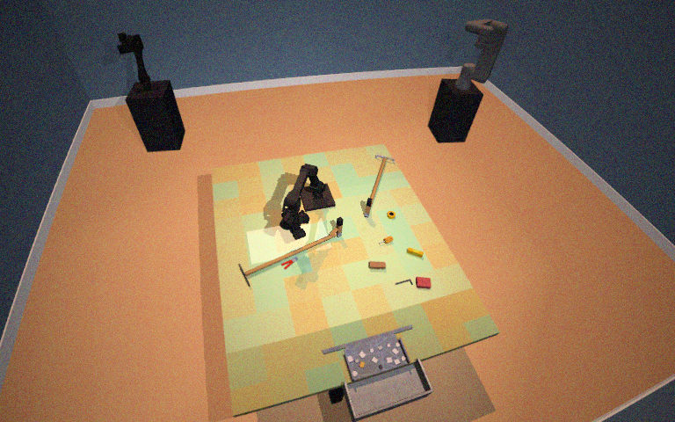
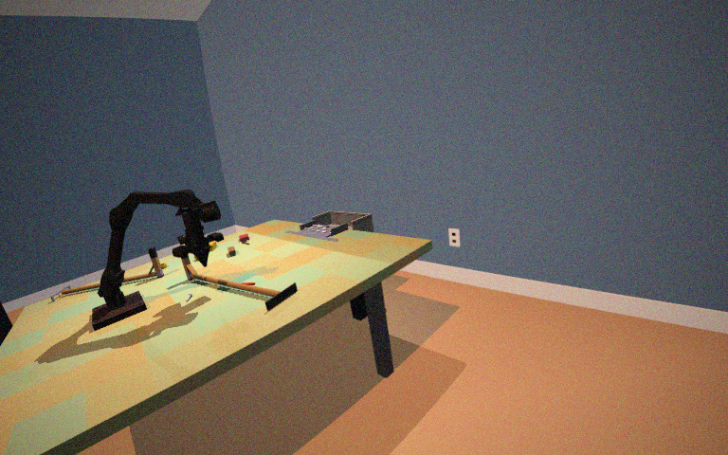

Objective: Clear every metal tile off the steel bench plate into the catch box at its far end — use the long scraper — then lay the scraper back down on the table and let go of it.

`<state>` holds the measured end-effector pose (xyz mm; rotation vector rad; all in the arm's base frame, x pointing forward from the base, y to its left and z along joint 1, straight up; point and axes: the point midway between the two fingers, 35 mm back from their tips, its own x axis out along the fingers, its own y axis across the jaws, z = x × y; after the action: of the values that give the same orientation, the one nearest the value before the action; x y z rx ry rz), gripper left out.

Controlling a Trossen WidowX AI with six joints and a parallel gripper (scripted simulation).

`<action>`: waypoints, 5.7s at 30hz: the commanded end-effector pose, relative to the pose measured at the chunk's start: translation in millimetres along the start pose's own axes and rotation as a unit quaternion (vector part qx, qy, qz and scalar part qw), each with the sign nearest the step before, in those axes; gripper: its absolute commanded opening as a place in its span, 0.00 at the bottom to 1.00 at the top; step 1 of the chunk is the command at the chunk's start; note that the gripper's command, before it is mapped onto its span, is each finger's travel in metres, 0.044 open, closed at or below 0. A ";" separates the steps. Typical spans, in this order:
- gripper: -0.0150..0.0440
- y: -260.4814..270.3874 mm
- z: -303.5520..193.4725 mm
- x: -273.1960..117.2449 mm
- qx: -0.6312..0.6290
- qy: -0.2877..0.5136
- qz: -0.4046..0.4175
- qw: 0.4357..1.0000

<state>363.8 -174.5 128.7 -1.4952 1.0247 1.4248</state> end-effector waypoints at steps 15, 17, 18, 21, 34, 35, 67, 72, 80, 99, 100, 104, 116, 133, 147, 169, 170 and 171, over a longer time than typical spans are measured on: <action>0.25 1.0 1.8 41.3 -0.010 -0.005 0.001 1.000; 0.25 1.3 2.1 45.6 -0.010 -0.005 0.001 1.000; 0.25 1.4 2.3 47.7 -0.011 -0.005 0.001 1.000; 0.25 1.9 2.8 54.1 -0.012 -0.005 0.001 1.000; 0.25 5.4 6.4 81.4 -0.018 -0.005 0.001 1.000; 0.25 5.7 6.7 83.4 -0.018 -0.005 0.001 1.000; 0.25 -12.8 6.1 96.2 -0.021 -0.005 0.001 1.000; 0.25 -17.8 5.6 95.8 -0.021 -0.005 0.001 1.000; 0.25 -25.9 4.9 95.4 -0.021 -0.005 0.000 1.000; 0.25 -45.0 4.2 94.6 -0.021 -0.005 0.000 1.000; 0.25 -46.0 4.2 94.6 -0.021 -0.005 0.000 1.000; 0.25 -50.1 4.3 94.5 -0.021 -0.005 -0.001 1.000; 0.25 -62.1 4.9 94.4 -0.021 -0.005 -0.001 1.000; 0.25 -78.9 6.9 94.6 -0.021 -0.005 -0.002 1.000; 0.25 -92.7 9.5 95.1 -0.021 -0.006 -0.002 1.000; 0.25 -105.6 11.0 90.3 -0.020 -0.002 -0.002 1.000; 0.25 -105.8 10.8 87.9 -0.020 -0.002 -0.002 1.000; 0.25 -106.0 10.6 84.9 -0.020 -0.002 -0.002 1.000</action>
<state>462.7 -129.6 39.3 -1.5212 0.9941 1.4540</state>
